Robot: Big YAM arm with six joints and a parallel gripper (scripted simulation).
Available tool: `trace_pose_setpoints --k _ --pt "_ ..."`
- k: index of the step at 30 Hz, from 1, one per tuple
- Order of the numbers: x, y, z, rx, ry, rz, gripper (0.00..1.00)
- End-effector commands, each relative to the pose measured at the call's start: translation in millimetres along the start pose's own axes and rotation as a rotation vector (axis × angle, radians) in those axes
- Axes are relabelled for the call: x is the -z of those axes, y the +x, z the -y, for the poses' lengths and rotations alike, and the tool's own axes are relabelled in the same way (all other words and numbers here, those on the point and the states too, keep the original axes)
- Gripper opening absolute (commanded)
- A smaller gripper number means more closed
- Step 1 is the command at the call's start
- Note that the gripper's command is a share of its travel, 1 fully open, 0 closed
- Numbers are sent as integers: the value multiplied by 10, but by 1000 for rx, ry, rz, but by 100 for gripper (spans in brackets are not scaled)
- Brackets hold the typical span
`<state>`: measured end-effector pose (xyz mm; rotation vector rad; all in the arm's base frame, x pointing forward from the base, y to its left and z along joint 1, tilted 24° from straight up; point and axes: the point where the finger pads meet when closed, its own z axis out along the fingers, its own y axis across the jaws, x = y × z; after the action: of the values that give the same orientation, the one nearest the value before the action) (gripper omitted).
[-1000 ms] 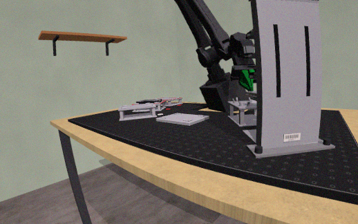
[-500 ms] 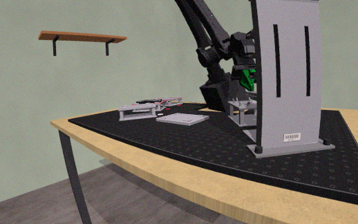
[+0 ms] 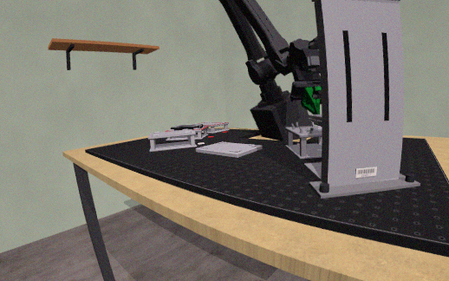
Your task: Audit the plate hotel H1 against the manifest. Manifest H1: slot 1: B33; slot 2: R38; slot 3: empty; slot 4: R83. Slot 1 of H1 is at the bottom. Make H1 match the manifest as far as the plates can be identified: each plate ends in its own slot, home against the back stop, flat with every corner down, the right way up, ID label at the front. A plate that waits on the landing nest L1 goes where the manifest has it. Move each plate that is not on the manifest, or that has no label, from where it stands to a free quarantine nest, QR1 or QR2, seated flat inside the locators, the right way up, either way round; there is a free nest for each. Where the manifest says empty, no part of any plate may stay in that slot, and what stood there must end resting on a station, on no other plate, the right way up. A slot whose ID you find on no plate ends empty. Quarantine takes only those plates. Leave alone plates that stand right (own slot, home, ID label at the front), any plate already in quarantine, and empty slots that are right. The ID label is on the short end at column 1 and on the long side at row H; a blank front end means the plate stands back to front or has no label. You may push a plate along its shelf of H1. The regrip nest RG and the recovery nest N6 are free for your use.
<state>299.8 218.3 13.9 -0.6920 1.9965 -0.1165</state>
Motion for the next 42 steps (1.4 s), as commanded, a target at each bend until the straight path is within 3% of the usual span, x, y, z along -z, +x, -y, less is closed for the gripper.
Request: trace_pose_setpoints --k 1,12,16,19,29,32,33,37,42 --pt "-92 -50 2 8 7 -7 0" --pt "-151 -118 1 7 7 -4 0" --pt "-113 -16 0 17 2 -21 0" --pt "-176 -145 2 6 7 -4 0" --pt "-224 -194 3 6 7 -3 0" --pt "-224 -185 4 7 7 -5 0" --pt "-173 -59 1 19 1 -25 0" --pt "-253 -224 4 6 7 -3 0" --pt "-264 -210 6 10 6 -9 0"
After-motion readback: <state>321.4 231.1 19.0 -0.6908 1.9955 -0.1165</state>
